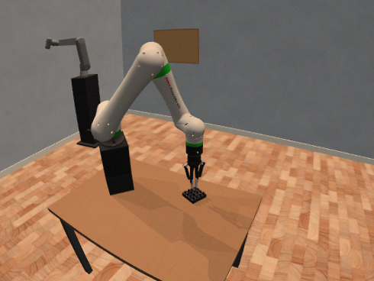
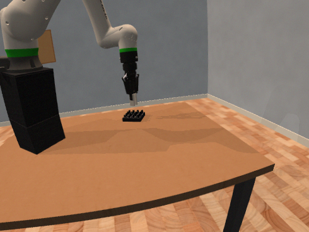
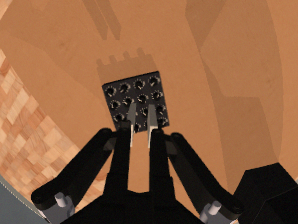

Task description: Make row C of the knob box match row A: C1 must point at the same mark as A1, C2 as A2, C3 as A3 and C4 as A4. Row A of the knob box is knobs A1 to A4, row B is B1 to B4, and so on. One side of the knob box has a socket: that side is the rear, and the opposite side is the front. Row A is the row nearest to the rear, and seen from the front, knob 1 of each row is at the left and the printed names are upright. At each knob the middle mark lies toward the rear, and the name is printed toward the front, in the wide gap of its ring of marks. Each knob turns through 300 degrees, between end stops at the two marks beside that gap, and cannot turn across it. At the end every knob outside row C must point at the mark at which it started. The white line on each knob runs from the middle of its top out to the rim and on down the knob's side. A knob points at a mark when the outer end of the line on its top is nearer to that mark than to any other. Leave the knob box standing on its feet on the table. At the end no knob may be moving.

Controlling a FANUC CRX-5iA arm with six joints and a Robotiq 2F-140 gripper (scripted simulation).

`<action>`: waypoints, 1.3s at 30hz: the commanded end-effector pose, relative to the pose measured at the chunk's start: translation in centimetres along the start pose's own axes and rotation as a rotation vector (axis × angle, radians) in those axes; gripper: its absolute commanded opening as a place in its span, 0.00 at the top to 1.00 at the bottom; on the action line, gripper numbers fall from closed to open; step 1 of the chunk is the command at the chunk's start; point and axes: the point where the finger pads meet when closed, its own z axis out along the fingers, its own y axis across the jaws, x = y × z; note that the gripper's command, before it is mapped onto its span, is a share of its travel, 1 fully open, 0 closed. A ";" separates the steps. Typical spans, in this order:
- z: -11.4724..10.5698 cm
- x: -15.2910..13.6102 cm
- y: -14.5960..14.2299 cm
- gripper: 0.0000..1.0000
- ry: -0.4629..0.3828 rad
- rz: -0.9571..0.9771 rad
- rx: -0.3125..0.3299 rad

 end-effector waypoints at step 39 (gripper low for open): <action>3.4 0.1 -0.1 0.88 0.000 0.000 0.000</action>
